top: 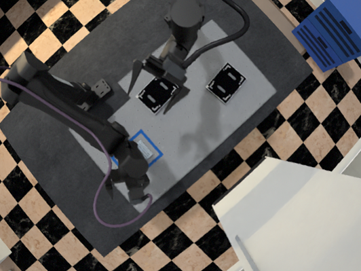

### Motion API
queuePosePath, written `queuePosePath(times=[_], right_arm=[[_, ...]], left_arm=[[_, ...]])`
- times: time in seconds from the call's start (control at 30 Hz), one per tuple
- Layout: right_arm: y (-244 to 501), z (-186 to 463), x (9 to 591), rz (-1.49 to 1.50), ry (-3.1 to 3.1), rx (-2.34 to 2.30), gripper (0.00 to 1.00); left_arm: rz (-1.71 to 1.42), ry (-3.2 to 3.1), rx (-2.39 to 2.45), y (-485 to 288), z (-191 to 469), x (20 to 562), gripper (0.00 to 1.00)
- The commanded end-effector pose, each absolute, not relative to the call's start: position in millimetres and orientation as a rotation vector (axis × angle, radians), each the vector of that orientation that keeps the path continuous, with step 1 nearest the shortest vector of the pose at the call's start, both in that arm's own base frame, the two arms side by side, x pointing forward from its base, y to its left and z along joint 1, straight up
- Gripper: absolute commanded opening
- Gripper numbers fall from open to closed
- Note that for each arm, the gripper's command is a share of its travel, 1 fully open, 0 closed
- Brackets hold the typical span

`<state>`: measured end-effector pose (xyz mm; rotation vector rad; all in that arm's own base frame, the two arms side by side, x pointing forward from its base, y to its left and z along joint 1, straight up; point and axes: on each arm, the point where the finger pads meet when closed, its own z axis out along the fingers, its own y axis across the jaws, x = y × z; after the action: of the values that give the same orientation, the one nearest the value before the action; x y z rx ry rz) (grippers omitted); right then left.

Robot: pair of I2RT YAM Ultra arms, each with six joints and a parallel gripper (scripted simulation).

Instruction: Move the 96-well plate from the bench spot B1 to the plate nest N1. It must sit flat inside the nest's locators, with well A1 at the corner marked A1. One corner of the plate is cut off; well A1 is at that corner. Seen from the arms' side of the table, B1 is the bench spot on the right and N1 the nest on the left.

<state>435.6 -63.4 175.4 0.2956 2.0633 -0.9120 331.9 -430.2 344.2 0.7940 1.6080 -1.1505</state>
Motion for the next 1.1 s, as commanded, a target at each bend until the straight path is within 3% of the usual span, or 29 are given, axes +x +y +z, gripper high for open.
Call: queuePosePath(times=[0.0,0.57,1.07], right_arm=[[-49,155,414,-0.726,2.279,0.275,1.00],[1,122,323,-0.061,2.567,0.044,1.00],[-2,122,306,0.049,2.569,0.059,1.00]], left_arm=[[-0.935,1.736,0.803,-417,314,328,1.00],[-0.593,1.748,1.111,-385,275,225,1.00],[-0.613,1.722,1.137,-383,277,207,1.00]])
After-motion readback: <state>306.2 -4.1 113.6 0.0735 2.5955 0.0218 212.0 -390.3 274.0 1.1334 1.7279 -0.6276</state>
